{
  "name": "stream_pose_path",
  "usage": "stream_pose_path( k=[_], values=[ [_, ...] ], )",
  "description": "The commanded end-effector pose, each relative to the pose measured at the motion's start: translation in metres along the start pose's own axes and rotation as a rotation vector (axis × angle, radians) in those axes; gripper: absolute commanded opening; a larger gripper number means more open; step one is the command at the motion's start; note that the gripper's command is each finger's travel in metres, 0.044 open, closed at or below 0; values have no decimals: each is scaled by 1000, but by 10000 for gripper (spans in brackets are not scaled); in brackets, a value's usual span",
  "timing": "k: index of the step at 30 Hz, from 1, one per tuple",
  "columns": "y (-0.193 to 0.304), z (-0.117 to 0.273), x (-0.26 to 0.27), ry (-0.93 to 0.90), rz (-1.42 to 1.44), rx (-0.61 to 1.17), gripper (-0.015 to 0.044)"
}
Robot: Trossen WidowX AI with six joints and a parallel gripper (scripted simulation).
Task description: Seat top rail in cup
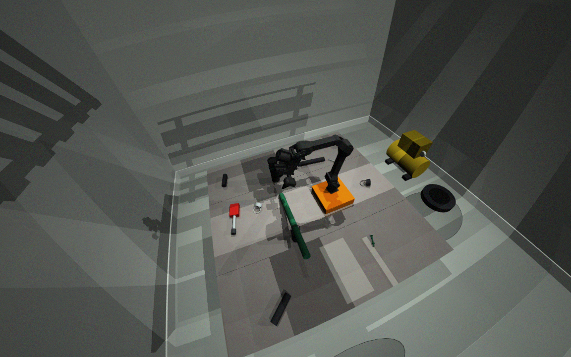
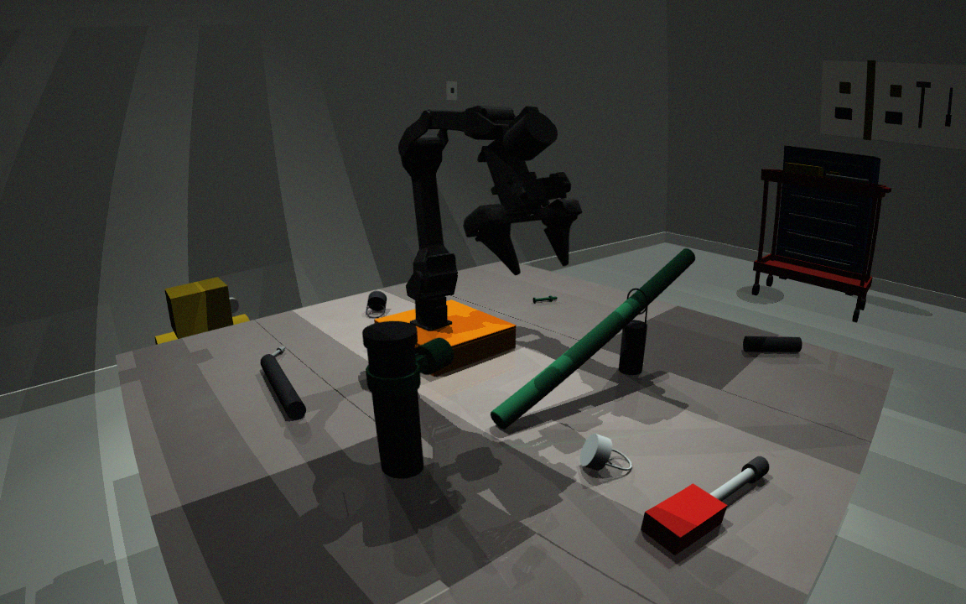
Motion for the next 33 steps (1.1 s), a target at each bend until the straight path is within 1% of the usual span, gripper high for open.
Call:
stream_pose_path(
  k=[1,4,11,19,24,33],
  values=[
    [1,1,-7,-5,50,13,440],
    [3,-2,-20,-17,195,31,440],
    [14,-9,-66,-73,679,56,440],
    [34,-10,-115,-152,1231,6,440],
    [48,-8,-143,-171,1383,-44,440],
    [65,-2,-172,-160,1722,-130,440]
  ],
)
Point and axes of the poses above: the point midway between the two fingers, 35 mm back from their tips, its own z axis back along the fingers, its own x axis across the jaws, y = z × x, the point moved 2 cm from there along z, back along the fingers, and after that the axes turned 9 degrees about z, right-handed, at the moved point
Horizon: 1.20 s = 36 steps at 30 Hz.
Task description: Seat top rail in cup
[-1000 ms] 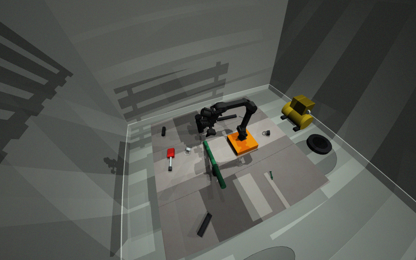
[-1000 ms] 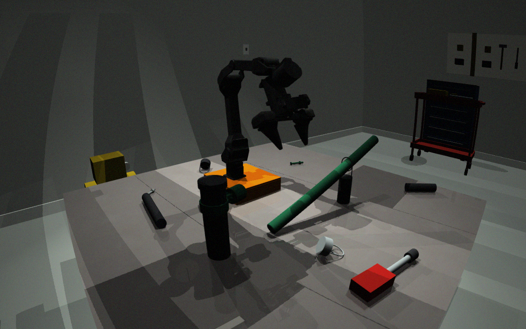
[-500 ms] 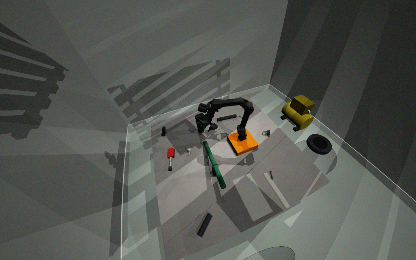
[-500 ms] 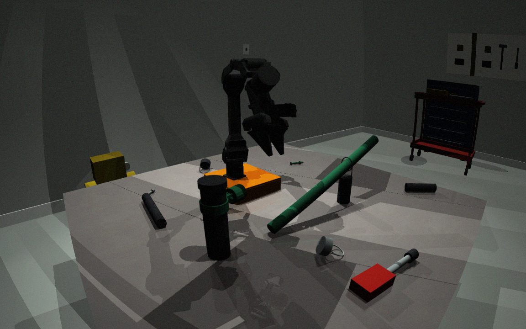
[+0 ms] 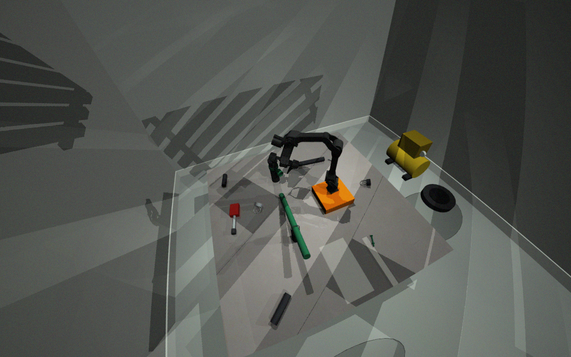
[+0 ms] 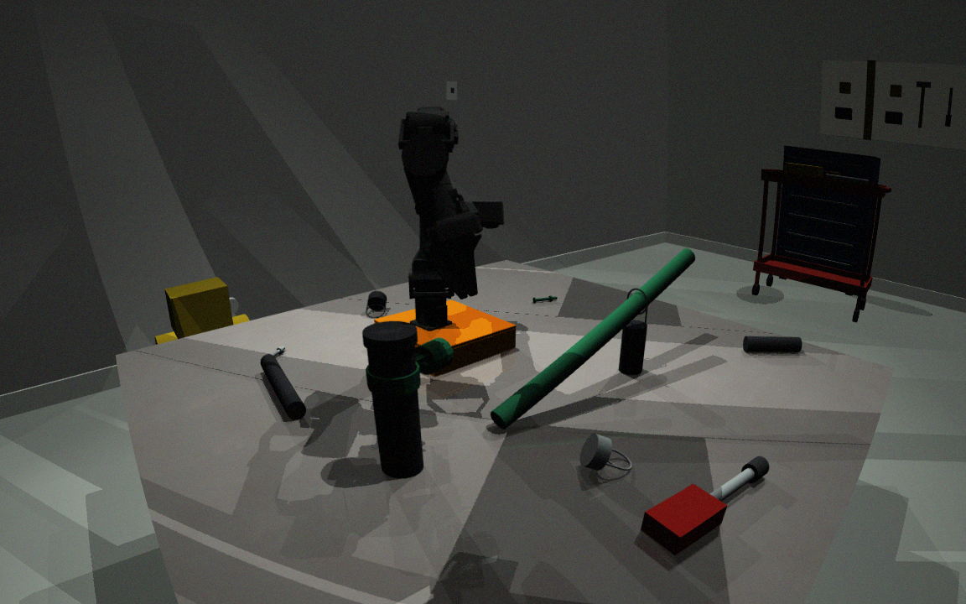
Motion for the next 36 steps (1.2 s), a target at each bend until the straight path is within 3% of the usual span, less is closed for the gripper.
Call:
stream_pose_path(
  k=[1,6,23,31,36],
  values=[
    [60,15,7,61,586,-71,440],
    [64,16,8,73,757,-69,440],
    [64,16,8,73,757,-69,440],
    [72,-22,24,74,757,-69,440],
    [73,-25,24,74,757,-69,440]
  ],
)
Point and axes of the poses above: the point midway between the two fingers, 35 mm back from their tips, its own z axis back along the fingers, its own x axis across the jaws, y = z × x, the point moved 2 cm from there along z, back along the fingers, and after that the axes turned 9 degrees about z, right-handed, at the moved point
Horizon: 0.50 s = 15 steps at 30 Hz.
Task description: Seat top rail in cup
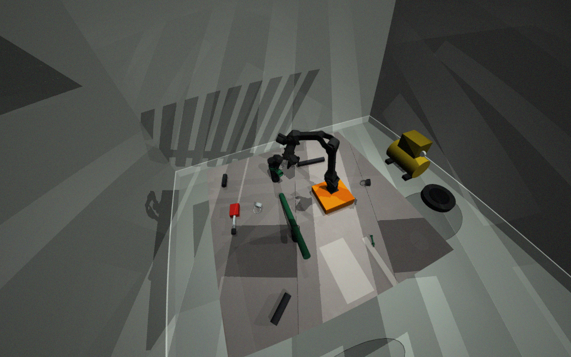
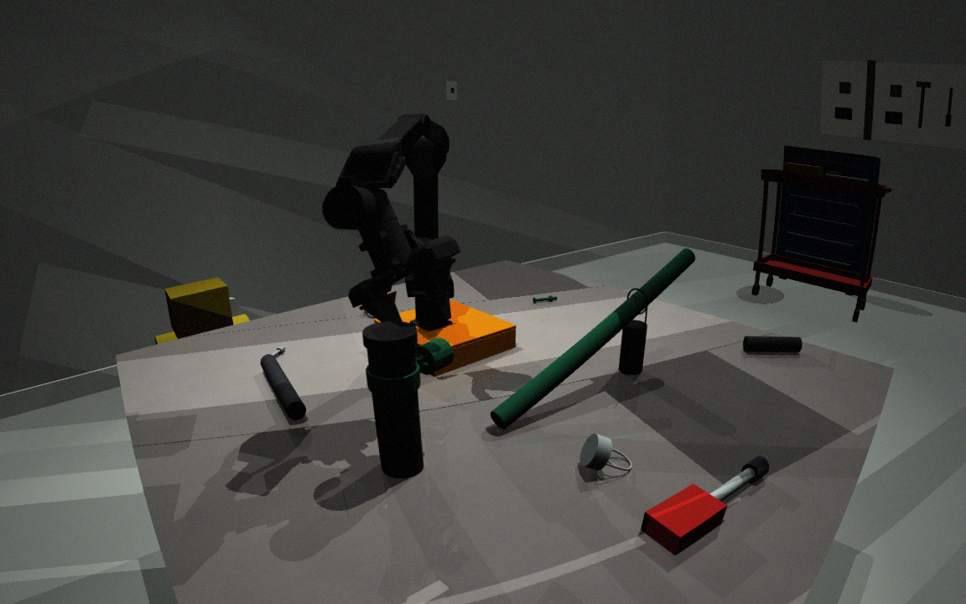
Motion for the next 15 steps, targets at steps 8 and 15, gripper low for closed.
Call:
stream_pose_path(
  k=[8,15],
  values=[
    [2,-15,0,5,10,7,440],
    [2,-26,0,6,10,8,440]
  ],
)
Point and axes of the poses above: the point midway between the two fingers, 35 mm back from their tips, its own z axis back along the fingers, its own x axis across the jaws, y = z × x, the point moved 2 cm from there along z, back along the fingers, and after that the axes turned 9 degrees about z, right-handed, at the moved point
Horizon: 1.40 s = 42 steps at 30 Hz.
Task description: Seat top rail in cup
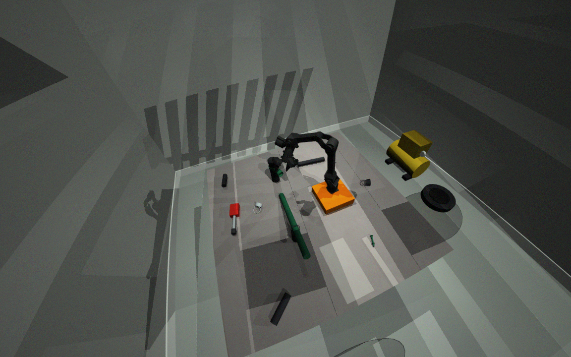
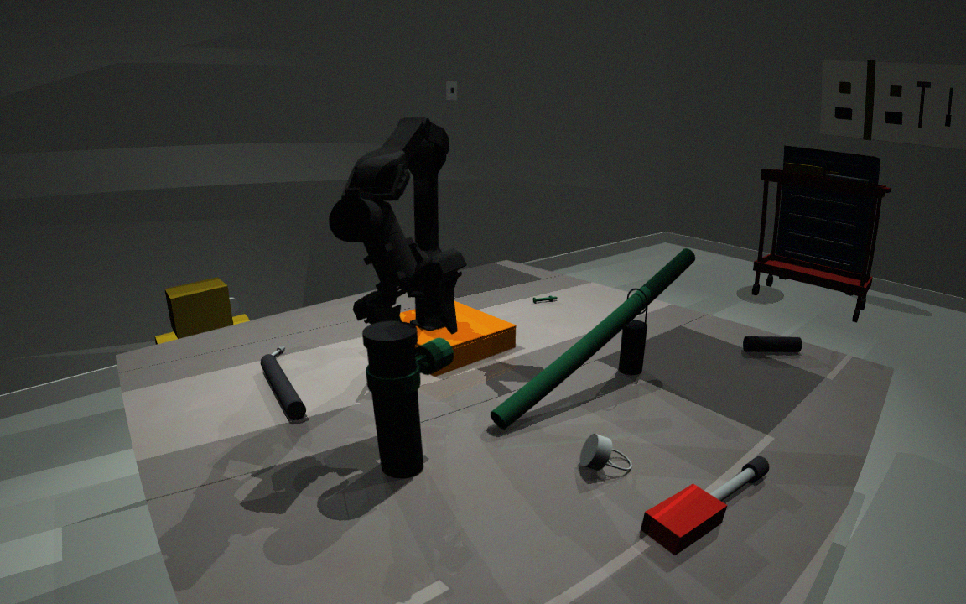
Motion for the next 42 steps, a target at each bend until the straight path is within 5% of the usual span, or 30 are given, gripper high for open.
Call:
stream_pose_path(
  k=[1,28,42],
  values=[
    [0,-7,0,-3,-3,2,440],
    [-2,-50,0,1,-3,2,440],
    [-2,-50,0,1,-3,2,92]
  ],
)
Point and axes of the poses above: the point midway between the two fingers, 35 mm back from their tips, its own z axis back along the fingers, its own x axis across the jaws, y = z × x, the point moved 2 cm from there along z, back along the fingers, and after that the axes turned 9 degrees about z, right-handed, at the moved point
